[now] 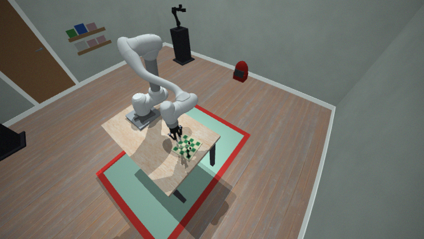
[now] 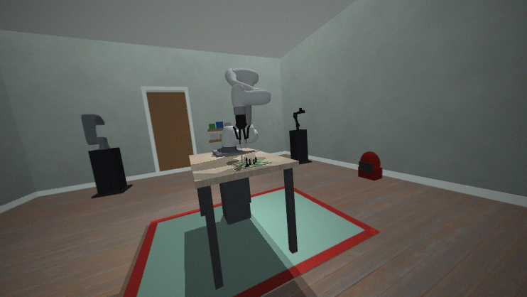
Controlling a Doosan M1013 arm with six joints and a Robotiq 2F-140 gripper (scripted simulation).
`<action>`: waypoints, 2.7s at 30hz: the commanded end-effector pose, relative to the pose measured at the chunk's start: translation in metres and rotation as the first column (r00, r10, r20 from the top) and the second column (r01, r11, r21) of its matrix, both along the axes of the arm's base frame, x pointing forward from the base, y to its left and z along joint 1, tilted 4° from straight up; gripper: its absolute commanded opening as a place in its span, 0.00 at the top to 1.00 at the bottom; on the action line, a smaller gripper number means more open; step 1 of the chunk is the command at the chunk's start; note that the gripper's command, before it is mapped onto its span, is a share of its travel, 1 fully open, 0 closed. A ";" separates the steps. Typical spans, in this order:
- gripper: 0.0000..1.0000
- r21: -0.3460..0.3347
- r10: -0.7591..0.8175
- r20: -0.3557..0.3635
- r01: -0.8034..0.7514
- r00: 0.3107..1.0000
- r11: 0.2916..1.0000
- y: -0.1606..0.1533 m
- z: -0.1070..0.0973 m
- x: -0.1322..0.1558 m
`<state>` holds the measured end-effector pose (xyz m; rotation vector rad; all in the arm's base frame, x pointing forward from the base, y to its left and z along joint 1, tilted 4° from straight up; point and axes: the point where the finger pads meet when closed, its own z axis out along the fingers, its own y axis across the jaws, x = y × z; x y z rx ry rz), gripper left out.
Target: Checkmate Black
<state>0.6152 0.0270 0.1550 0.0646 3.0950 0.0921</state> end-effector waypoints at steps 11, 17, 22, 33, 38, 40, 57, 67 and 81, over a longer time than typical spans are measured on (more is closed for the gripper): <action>0.75 0.000 0.000 0.000 0.000 1.000 1.000 0.000 -0.008 0.000; 0.75 0.000 0.000 0.000 0.000 1.000 1.000 0.001 -0.016 0.001; 0.75 0.000 0.000 0.000 0.000 1.000 1.000 0.001 -0.021 0.001; 0.75 0.000 0.000 0.000 0.000 1.000 1.000 0.002 -0.038 0.002; 0.75 0.000 0.000 0.000 0.000 1.000 1.000 0.002 -0.042 0.002; 0.75 0.000 0.000 0.000 0.000 1.000 1.000 0.003 -0.044 0.002; 0.75 0.000 0.000 0.000 0.000 1.000 1.000 0.003 -0.051 0.003; 0.75 0.000 0.000 0.000 0.000 1.000 1.000 0.003 -0.051 0.003; 0.75 0.000 0.000 0.000 0.000 1.000 1.000 0.003 -0.051 0.003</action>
